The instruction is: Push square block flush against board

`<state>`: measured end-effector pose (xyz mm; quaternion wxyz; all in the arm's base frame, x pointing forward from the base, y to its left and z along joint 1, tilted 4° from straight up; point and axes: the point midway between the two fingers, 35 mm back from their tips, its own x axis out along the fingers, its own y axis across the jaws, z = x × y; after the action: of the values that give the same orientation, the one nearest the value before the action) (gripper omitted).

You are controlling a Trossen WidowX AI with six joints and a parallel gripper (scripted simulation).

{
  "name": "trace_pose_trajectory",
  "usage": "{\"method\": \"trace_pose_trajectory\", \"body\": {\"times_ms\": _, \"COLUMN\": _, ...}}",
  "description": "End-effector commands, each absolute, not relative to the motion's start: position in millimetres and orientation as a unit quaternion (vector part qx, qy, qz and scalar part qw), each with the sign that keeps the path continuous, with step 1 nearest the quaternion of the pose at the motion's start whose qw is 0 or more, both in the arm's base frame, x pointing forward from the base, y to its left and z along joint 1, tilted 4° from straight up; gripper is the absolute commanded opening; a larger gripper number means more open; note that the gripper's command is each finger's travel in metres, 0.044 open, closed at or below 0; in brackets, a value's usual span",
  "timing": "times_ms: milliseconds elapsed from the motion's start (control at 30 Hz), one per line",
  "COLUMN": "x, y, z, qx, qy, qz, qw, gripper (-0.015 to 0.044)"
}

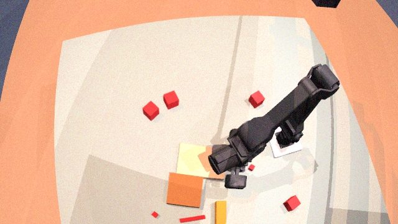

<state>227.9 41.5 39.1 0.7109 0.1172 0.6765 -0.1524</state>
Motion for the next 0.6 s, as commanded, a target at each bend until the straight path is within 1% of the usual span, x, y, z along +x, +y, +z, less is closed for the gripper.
{"method": "trace_pose_trajectory", "body": {"times_ms": 0, "x": 234.9, "y": 39.5, "z": 39.3, "qx": 0.116, "qy": 0.675, "qz": -0.152, "qw": 0.713, "gripper": 0.0000}}
{"method": "trace_pose_trajectory", "body": {"times_ms": 567, "x": 260.8, "y": 29.2, "z": 41.3, "qx": 0.116, "qy": 0.674, "qz": -0.152, "qw": 0.714, "gripper": 0.0000}}
